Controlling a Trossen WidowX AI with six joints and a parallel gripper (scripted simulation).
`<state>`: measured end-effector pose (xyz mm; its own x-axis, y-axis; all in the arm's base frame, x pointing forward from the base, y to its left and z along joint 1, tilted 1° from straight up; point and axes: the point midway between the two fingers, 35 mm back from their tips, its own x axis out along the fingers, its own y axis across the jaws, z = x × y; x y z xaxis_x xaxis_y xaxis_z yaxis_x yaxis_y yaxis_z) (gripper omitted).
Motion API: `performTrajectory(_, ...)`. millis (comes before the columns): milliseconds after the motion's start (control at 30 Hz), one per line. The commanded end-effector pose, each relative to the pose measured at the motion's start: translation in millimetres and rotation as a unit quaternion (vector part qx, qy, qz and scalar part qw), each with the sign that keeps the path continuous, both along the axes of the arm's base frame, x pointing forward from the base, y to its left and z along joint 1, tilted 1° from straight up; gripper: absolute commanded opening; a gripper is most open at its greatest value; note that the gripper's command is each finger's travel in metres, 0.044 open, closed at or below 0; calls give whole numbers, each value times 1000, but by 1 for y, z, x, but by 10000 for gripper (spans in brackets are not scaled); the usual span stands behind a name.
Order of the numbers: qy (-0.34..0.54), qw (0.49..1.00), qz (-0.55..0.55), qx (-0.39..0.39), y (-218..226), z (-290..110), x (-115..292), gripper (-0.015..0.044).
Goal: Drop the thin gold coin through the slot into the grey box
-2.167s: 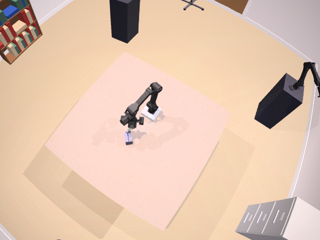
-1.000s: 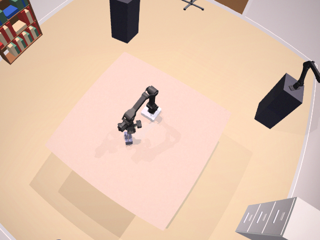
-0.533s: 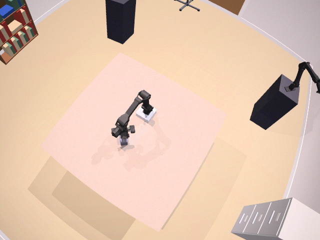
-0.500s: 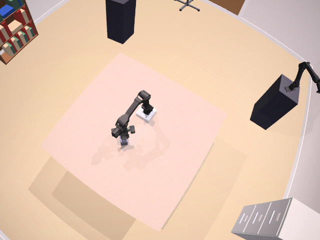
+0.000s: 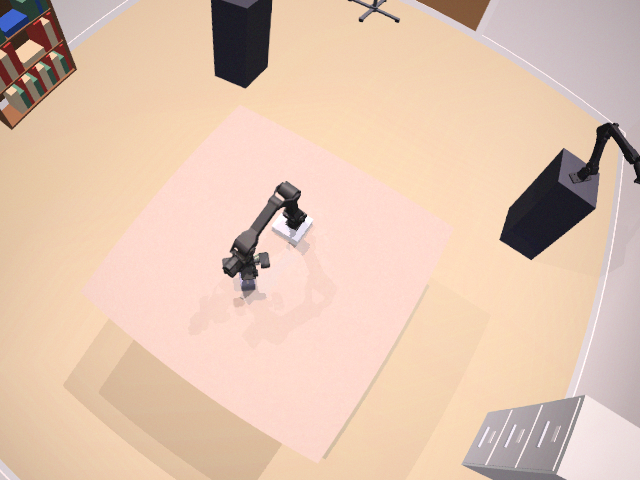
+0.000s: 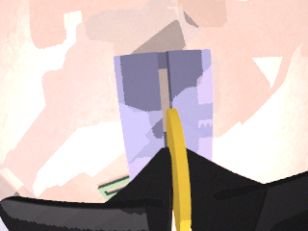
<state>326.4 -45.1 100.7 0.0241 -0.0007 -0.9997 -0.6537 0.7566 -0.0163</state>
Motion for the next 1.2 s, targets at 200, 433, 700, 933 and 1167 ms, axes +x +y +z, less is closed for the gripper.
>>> performTrajectory(200, 0, 1000, -1, 0, 3, -3, 5, 0)
performTrajectory(433, -1, 1000, 0, 0, 3, -2, 5, 0)
performTrajectory(700, -1, 1000, 0, 0, 3, -2, 4, 0)
performTrajectory(933, -1, 1000, 0, 0, 2, -6, 5, 0)
performTrajectory(1167, -1, 1000, 1, 0, 3, -10, 4, 0)
